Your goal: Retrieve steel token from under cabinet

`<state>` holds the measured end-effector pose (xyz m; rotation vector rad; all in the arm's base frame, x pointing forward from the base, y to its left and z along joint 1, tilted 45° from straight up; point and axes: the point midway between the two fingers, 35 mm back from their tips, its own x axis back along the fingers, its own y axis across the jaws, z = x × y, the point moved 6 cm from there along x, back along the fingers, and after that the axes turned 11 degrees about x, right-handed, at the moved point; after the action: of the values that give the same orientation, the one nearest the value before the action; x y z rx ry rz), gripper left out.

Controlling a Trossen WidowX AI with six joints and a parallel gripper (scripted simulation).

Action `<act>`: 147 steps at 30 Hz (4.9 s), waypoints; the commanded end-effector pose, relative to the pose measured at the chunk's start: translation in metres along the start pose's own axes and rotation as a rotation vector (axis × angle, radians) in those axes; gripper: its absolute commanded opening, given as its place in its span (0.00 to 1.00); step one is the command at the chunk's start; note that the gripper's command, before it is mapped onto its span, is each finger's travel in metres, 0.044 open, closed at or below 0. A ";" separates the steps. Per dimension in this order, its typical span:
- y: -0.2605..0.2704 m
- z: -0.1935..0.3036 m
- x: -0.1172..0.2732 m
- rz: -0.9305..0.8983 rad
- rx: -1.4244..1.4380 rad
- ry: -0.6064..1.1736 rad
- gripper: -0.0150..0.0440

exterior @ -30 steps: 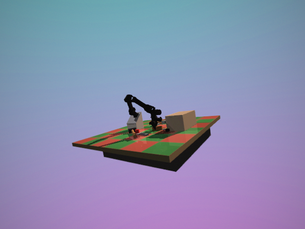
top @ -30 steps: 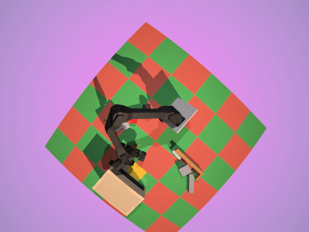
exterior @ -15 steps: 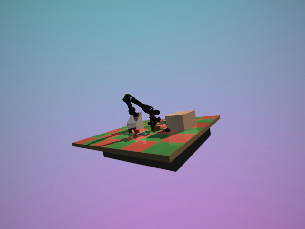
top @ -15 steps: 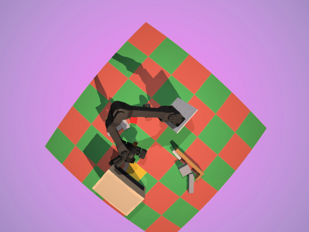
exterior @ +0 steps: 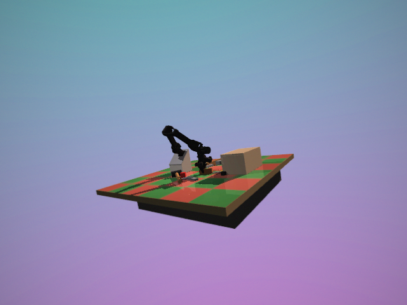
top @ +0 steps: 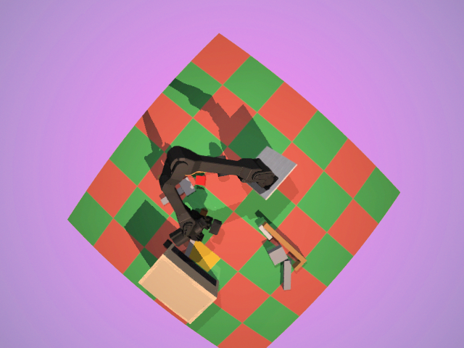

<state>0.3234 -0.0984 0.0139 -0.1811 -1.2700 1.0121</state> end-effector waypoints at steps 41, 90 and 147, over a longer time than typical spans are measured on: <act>0.005 0.059 -0.001 -0.007 0.008 0.004 0.25; 0.028 0.077 0.003 -0.007 -0.062 0.005 0.25; 0.041 0.075 0.000 -0.003 -0.088 0.006 0.47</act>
<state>0.2381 -0.1044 0.0139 -0.2441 -1.3086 0.9538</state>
